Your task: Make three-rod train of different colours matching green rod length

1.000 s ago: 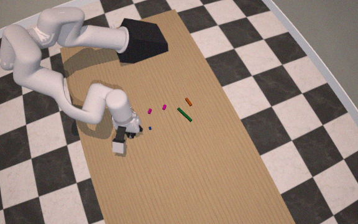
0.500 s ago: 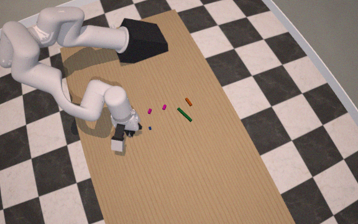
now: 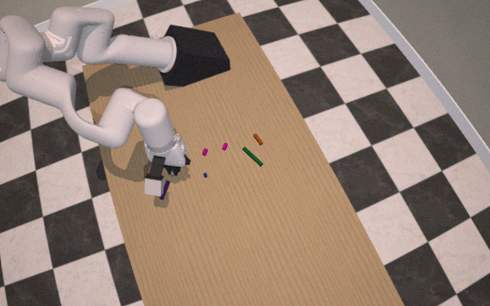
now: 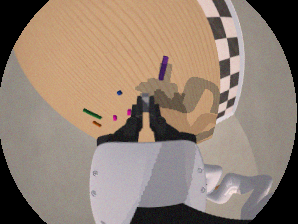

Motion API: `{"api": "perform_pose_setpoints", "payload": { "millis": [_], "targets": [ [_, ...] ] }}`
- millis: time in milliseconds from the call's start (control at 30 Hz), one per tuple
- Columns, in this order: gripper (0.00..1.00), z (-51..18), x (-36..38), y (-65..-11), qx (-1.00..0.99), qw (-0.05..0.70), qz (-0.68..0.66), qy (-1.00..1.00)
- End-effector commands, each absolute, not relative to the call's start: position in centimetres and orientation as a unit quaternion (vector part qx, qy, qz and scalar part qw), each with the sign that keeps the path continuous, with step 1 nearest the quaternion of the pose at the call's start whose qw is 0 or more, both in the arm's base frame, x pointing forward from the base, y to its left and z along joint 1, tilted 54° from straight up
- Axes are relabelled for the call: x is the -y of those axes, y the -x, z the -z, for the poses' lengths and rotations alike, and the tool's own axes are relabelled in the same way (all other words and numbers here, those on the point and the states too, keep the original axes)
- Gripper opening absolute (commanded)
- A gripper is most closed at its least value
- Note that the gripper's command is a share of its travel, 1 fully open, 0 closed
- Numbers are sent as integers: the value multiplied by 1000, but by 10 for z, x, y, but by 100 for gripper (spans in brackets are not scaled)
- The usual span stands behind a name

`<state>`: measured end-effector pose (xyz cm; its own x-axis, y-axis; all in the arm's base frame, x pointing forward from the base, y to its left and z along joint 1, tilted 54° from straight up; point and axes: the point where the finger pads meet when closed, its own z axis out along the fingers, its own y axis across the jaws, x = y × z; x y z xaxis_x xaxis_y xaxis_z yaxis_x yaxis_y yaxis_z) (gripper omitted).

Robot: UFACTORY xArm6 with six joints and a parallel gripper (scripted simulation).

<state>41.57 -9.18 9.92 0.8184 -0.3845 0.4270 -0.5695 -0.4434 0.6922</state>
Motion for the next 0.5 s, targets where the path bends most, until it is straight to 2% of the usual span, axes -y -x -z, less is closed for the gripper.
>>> {"api": "perform_pose_setpoints", "payload": {
  "millis": [0, 467],
  "targets": [
    [4, -102, 89, -417, 283, 445, -105, -843],
    [4, -94, 83, -419, 327, 439, -128, -827]
  ]
}}
